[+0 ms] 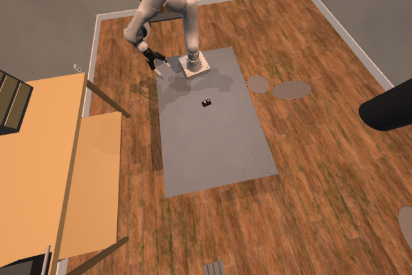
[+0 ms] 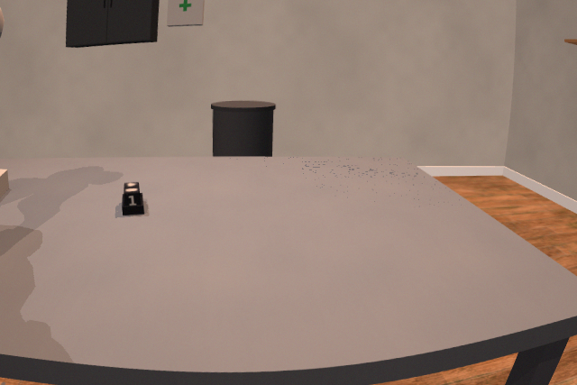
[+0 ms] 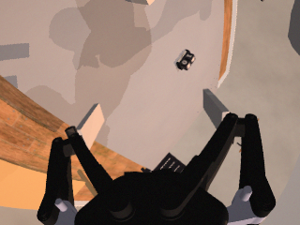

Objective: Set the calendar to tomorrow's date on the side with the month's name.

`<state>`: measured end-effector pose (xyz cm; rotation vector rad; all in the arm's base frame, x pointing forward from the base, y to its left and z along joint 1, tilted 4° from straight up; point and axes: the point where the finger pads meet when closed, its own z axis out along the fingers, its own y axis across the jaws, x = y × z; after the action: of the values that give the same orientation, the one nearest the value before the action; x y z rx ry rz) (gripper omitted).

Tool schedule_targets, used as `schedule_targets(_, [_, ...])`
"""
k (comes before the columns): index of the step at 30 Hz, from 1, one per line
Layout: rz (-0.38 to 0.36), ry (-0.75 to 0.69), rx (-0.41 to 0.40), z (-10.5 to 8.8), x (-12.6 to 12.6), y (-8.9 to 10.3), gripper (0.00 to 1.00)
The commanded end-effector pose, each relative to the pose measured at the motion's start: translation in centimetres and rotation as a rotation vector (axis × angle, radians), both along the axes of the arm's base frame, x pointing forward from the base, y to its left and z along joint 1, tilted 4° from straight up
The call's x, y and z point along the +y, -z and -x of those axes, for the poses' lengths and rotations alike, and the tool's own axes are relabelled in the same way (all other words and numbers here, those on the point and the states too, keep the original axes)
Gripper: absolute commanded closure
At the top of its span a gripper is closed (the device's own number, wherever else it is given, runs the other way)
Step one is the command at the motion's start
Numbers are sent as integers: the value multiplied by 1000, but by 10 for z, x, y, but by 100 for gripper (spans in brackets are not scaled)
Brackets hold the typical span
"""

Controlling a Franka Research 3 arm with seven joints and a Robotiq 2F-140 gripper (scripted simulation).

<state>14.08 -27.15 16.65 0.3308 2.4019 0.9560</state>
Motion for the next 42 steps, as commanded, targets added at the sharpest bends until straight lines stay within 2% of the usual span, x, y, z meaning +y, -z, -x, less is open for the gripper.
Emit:
schedule_targets(1, [0, 0, 0, 0, 0, 0, 0])
schedule_targets(18, [1, -1, 0, 0, 0, 0, 0])
schedule_targets(20, [14, -21, -1, -5, 1, 0, 0])
schedule_targets(22, [55, -88, -3, -21, 5, 1, 0])
schedule_targets(24, [121, -193, -10, -46, 12, 1, 0])
schedule_targets(27, [182, -292, -18, -69, 21, 2, 0])
schedule_targets(28, [184, -297, -18, -70, 21, 2, 0])
schedule_targets(29, [221, -358, -24, -83, 27, 2, 0])
schedule_targets(31, [244, -395, -28, -91, 31, 2, 0])
schedule_targets(32, [277, -450, -34, -103, 38, 2, 0])
schedule_targets(34, [277, -450, -34, -103, 38, 2, 0])
schedule_targets(36, [336, -550, -47, -124, 51, 3, 0])
schedule_targets(42, [441, -729, -74, -157, 78, 4, 0])
